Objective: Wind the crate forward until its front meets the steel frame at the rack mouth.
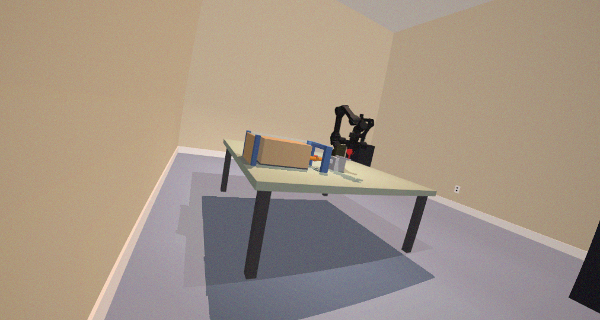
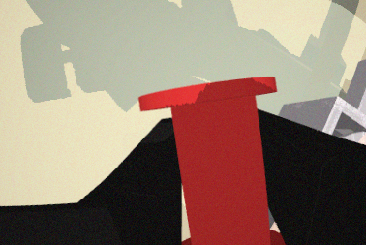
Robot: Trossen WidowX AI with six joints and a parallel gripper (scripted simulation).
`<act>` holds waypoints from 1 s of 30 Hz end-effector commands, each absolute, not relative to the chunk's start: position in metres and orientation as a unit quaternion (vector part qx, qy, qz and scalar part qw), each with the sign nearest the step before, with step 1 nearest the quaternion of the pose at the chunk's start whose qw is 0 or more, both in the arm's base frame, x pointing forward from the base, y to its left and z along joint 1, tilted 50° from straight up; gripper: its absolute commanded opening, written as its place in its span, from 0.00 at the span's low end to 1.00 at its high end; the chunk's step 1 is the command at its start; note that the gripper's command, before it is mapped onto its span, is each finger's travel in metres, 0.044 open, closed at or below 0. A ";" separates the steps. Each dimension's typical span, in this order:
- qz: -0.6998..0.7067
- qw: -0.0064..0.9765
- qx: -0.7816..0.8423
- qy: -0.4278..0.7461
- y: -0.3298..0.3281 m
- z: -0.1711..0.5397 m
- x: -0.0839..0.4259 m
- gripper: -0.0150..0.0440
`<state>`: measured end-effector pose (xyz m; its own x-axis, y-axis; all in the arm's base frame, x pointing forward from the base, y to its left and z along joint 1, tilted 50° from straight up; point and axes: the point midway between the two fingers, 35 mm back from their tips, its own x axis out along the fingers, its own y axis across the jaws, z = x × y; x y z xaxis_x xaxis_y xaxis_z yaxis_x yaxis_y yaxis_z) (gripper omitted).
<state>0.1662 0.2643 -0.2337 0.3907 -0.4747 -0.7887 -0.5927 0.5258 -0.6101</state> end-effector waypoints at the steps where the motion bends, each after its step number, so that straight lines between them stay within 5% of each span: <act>1: 0.049 0.663 -0.492 0.562 0.258 -0.234 0.147 0.25; 30: 0.050 0.662 -0.493 0.563 0.247 -0.224 0.120 0.25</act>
